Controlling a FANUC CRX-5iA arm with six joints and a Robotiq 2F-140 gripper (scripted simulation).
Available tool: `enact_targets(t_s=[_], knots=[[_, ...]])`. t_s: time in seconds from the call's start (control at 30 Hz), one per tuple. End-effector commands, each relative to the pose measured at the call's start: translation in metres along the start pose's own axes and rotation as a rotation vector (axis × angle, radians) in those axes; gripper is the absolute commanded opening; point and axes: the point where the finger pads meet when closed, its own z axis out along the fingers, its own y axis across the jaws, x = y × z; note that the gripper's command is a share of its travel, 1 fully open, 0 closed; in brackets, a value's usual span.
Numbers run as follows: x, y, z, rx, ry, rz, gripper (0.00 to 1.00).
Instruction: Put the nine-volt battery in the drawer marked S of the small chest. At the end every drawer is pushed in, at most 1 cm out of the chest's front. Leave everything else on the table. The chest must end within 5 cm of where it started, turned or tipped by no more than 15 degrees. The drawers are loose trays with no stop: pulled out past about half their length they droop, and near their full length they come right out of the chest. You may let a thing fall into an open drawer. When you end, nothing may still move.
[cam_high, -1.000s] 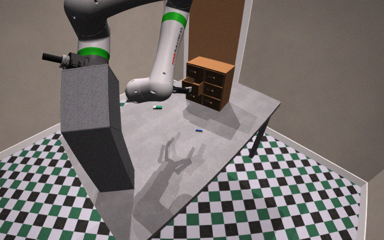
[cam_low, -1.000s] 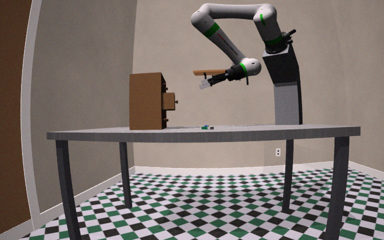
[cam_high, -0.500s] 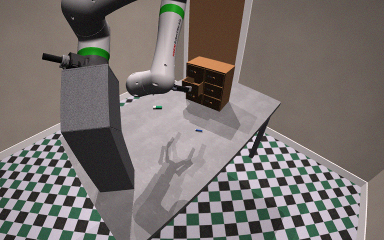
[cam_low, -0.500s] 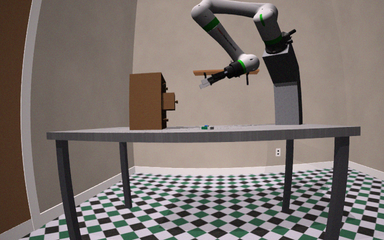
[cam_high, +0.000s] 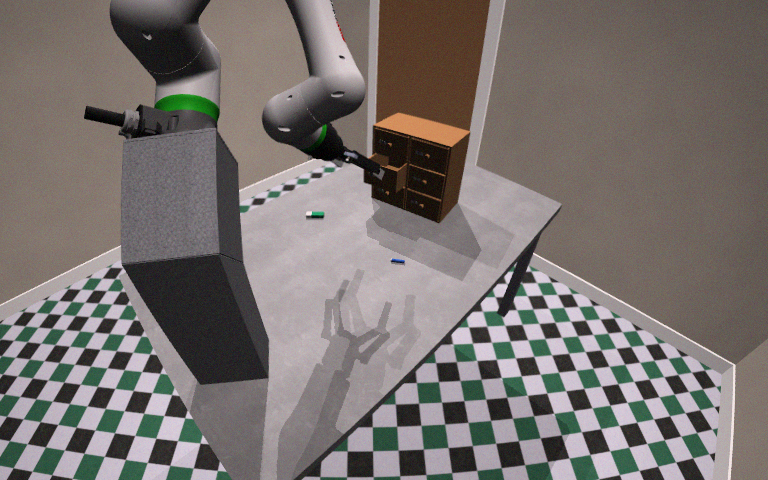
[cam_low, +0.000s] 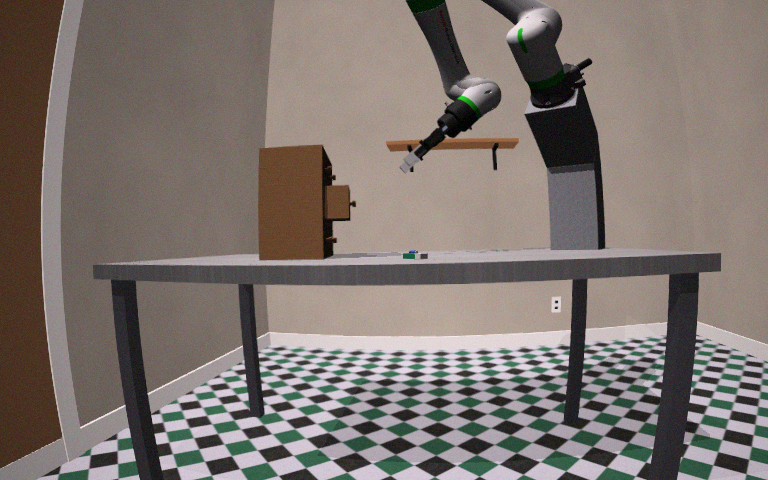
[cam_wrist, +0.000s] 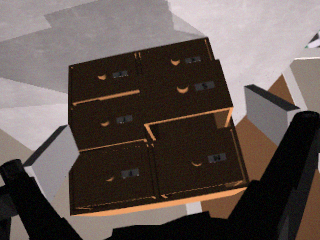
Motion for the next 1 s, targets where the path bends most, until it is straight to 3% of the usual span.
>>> enact_targets(t_s=[0.0,0.17,0.2,0.67,0.73,0.77,0.8,0.97], knots=[[-0.008,0.004,-0.002,-0.02,0.278,0.014,1.0],[-0.012,0.004,-0.005,-0.015,0.346,0.009,1.0],[-0.014,0.003,-0.006,-0.009,0.408,0.006,1.0],[-0.022,0.004,-0.012,-0.024,0.735,-0.005,1.0],[-0.022,0.004,-0.012,-0.024,0.735,-0.005,1.0],[-0.022,0.004,-0.012,-0.029,0.816,0.008,1.0],[-0.022,0.004,-0.012,-0.029,0.838,0.013,1.0],[-0.022,0.004,-0.012,-0.029,0.838,0.013,1.0]])
